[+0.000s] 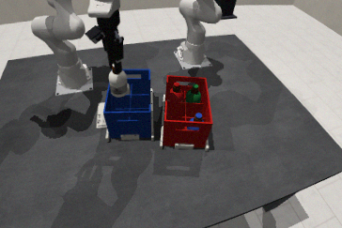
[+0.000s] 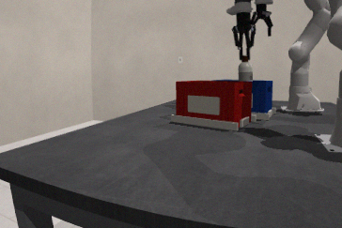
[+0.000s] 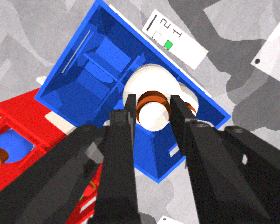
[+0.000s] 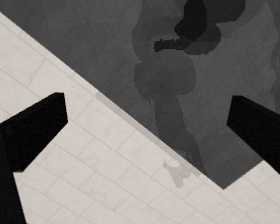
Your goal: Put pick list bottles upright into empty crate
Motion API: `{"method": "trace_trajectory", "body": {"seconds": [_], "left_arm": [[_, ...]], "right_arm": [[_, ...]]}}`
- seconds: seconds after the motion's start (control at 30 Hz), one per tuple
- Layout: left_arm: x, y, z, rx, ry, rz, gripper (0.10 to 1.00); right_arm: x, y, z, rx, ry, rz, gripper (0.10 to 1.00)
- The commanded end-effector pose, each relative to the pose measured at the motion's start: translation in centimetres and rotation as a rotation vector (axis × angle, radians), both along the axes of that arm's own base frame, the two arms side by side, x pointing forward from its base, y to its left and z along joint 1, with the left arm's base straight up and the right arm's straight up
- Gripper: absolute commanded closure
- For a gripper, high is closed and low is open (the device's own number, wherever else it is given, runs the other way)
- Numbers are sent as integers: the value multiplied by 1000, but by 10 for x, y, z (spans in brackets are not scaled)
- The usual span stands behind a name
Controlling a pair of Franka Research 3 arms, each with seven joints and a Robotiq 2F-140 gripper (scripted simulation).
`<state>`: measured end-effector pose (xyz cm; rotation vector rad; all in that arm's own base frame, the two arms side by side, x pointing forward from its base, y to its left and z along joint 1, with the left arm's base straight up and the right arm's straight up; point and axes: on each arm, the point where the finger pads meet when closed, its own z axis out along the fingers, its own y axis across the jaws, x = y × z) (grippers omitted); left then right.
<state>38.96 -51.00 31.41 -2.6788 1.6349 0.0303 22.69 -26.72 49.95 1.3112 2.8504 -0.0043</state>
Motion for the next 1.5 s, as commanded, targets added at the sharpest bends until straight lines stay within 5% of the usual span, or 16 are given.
{"method": "trace_trajectory", "body": {"seconds": [0.0,1.47], "left_arm": [[5,-2,3,-13,-15,2,999],[5,-3,-37,-13,-15,2,999]], "right_arm": [[0,1,0,3,3,-4,98],[0,1,0,3,3,-4,98]]}}
